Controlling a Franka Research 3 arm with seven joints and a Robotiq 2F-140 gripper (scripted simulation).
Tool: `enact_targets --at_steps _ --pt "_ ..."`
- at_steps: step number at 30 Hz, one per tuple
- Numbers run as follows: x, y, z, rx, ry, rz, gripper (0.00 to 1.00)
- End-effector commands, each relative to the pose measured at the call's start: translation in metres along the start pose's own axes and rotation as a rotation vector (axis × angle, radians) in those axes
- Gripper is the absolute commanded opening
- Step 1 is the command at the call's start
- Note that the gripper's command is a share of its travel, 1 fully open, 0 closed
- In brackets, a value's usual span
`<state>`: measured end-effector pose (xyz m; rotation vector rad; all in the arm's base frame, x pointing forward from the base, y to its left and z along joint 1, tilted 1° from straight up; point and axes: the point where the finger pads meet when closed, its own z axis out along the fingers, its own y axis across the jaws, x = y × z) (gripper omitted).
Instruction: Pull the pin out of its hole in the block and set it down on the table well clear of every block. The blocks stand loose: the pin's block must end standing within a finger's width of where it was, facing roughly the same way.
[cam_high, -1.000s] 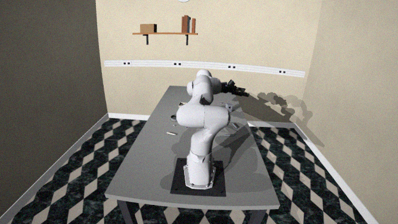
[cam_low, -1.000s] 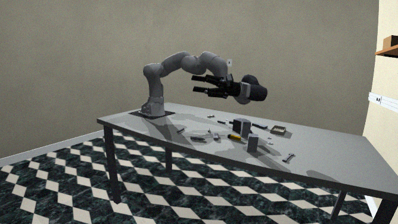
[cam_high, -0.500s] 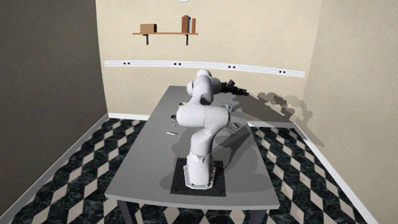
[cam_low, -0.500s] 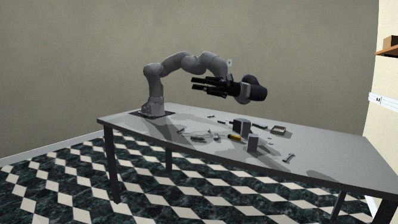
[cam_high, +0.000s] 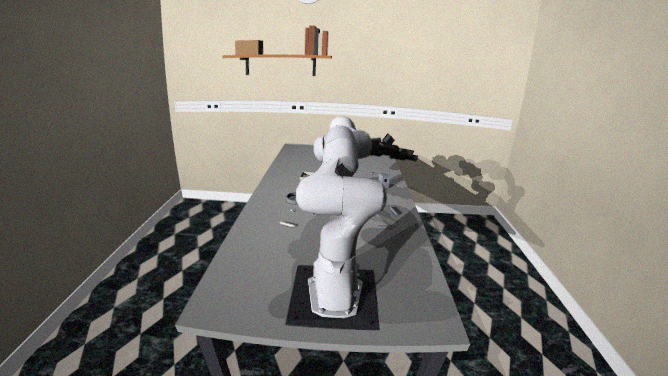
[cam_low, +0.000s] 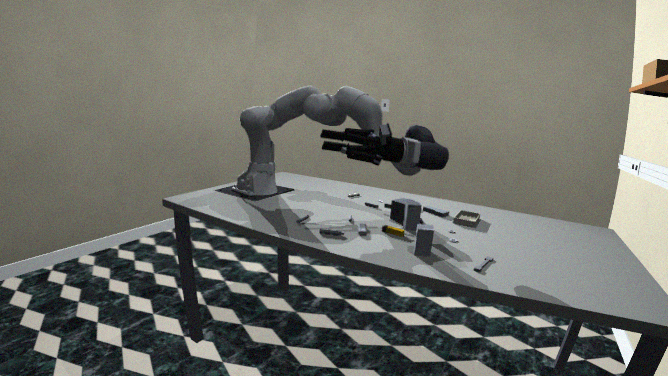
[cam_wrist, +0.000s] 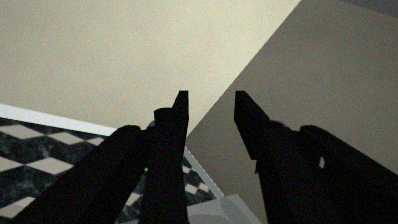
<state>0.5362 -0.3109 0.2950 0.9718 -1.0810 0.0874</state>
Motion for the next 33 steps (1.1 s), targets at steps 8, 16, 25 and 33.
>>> enact_targets --at_steps 8,16,25,33 --pt "0.000 0.001 0.000 -0.001 -0.002 -0.005 0.34" --pt "-0.001 0.002 0.002 -0.001 -0.008 -0.025 0.34" --pt "-0.007 0.000 -0.005 0.050 -0.031 0.003 0.34" --pt "-0.016 -0.003 -0.015 0.110 -0.064 0.056 0.34"
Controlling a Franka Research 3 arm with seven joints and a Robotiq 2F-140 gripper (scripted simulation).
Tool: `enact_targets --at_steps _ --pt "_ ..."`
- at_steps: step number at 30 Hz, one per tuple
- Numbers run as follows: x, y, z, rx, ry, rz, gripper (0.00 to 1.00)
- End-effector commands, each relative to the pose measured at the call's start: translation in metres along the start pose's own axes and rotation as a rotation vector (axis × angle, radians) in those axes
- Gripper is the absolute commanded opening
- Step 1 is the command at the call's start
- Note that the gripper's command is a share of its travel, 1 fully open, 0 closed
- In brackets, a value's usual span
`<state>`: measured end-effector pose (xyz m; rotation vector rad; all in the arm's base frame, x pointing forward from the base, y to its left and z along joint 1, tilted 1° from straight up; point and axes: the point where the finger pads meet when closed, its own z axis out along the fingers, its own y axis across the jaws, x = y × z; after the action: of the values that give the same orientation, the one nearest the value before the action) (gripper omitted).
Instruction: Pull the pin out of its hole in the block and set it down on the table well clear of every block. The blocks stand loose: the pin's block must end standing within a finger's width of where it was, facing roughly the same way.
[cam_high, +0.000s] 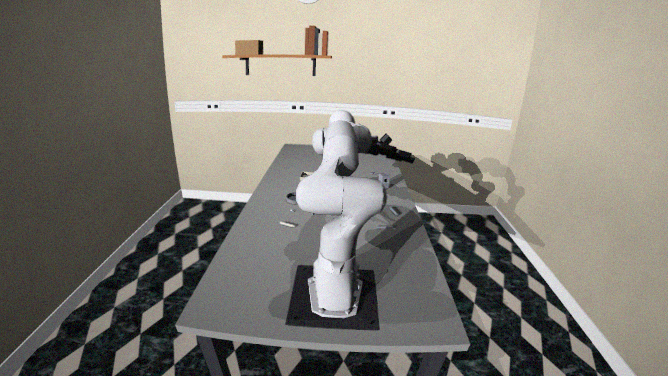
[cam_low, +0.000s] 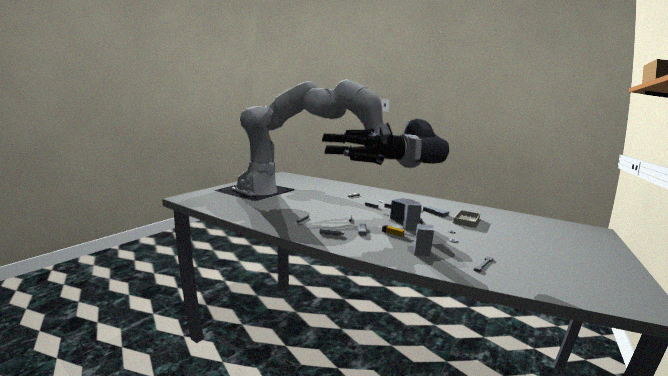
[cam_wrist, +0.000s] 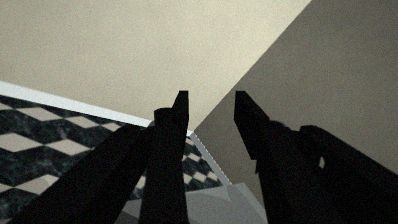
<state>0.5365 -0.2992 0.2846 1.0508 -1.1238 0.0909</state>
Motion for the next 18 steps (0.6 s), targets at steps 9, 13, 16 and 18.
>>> enact_targets --at_steps 9,13,16,18 --pt "-0.025 -0.011 -0.025 0.153 -0.093 0.199 0.34" --pt "-0.031 -0.012 -0.031 0.179 -0.118 0.237 0.34" --pt "-0.041 -0.014 -0.041 0.217 -0.162 0.298 0.34" --pt "-0.048 -0.016 -0.048 0.243 -0.196 0.341 0.34"
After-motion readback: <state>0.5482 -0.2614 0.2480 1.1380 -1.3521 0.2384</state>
